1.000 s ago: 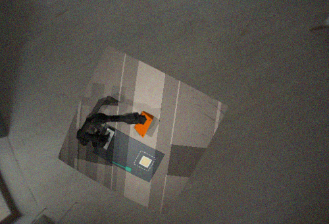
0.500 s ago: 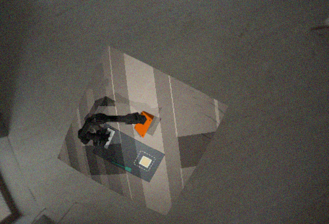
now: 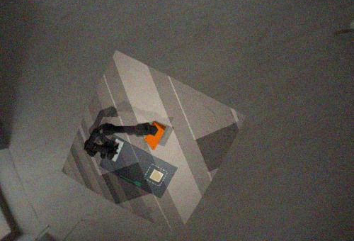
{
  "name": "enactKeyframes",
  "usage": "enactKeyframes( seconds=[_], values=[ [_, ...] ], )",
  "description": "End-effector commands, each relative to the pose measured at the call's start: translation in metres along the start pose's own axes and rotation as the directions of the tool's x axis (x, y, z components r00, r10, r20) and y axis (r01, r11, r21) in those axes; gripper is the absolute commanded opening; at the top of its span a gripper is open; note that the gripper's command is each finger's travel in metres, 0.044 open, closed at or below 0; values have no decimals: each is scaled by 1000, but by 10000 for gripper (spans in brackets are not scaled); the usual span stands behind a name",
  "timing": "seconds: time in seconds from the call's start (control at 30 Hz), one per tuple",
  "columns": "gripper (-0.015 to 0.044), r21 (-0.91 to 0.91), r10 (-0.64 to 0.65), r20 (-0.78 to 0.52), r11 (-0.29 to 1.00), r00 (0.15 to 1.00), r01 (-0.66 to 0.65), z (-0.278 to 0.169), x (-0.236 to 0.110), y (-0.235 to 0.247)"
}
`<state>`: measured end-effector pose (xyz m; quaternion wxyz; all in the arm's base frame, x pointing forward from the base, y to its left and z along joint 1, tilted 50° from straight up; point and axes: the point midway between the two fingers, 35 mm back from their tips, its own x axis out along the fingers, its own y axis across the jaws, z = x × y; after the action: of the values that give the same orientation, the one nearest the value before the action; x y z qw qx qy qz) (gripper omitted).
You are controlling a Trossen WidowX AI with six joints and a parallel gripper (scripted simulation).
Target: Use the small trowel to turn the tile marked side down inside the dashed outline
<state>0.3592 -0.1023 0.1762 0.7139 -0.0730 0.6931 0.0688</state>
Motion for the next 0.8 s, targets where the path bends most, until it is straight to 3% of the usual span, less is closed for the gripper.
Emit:
enactKeyframes(
  seconds=[0.0,0.3,0.63,0.77],
  values=[
    [300,-7,4,0,1000,1000,-4,0,1,1],
    [300,-7,4,1,1000,1000,-4,0,0,1],
    [300,-6,-11,30,1000,999,11,-1,-30,1],
    [300,-4,-8,26,1000,1000,8,-17,-39,37]
  ],
)
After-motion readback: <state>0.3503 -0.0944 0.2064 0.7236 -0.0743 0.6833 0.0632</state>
